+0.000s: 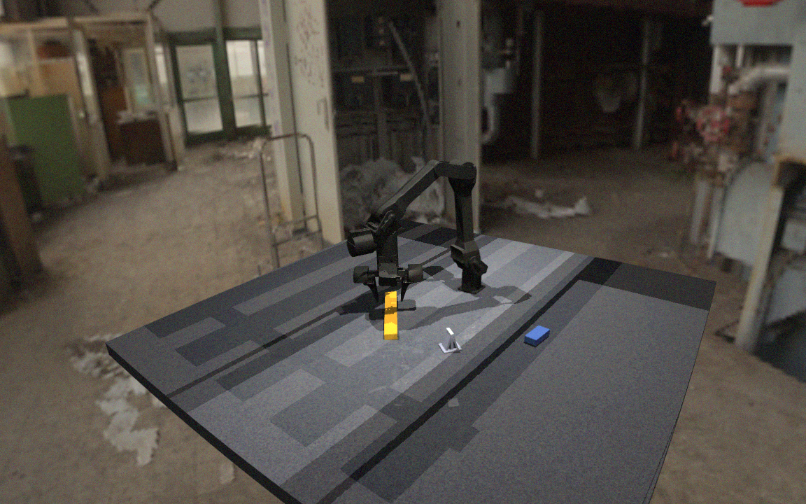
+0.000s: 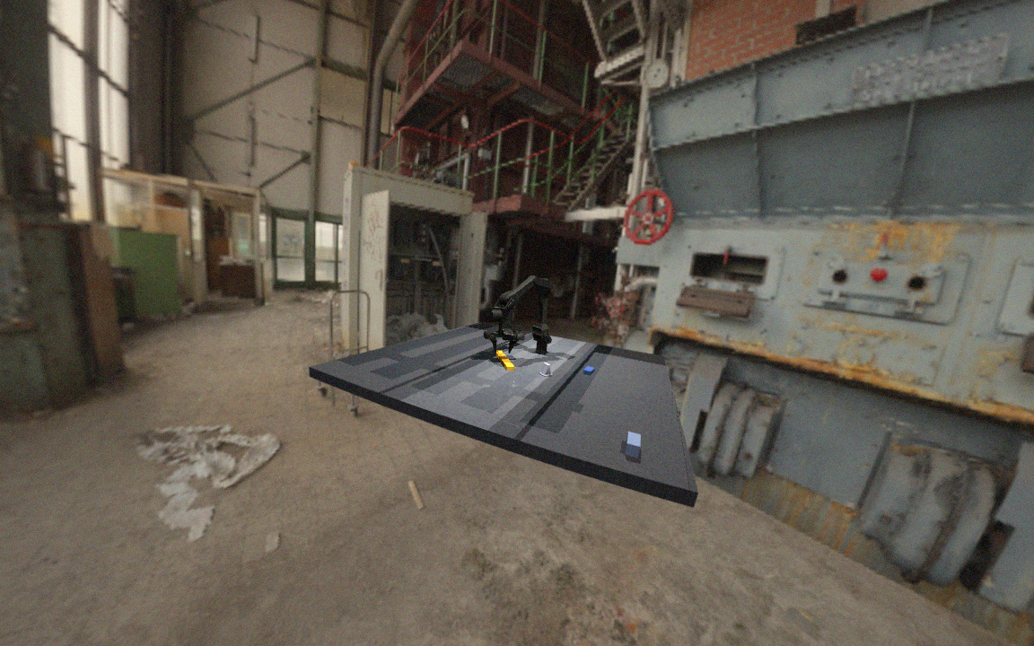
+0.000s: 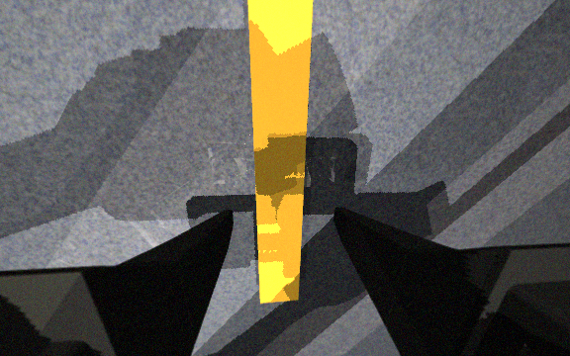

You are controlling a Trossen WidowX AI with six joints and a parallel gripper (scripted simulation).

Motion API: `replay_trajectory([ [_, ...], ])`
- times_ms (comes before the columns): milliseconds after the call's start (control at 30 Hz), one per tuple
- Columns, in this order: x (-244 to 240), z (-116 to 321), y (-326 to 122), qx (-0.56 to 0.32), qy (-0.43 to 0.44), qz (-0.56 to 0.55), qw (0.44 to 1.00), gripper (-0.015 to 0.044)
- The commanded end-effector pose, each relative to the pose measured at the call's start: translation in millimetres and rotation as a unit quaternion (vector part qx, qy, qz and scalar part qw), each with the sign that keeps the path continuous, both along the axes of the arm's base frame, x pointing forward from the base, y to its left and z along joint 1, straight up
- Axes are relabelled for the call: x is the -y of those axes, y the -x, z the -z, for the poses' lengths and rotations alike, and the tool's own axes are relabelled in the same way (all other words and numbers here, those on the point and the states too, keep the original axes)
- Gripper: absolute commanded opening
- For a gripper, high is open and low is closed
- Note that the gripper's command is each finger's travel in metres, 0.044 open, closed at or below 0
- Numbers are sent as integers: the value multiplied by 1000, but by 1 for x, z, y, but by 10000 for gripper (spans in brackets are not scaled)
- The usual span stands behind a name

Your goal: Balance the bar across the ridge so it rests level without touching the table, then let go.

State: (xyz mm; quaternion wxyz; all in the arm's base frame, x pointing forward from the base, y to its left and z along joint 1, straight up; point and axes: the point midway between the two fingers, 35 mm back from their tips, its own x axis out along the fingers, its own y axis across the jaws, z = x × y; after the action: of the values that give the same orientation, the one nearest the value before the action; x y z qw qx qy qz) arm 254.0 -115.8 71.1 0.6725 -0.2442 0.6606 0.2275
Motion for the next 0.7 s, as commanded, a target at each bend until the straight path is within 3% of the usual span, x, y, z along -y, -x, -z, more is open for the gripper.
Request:
replay_trajectory([
  [0, -1, 8, 1, -2, -4, -2, 1000, 315],
  [667, -1, 25, 1, -2, -4, -2, 1000, 315],
])
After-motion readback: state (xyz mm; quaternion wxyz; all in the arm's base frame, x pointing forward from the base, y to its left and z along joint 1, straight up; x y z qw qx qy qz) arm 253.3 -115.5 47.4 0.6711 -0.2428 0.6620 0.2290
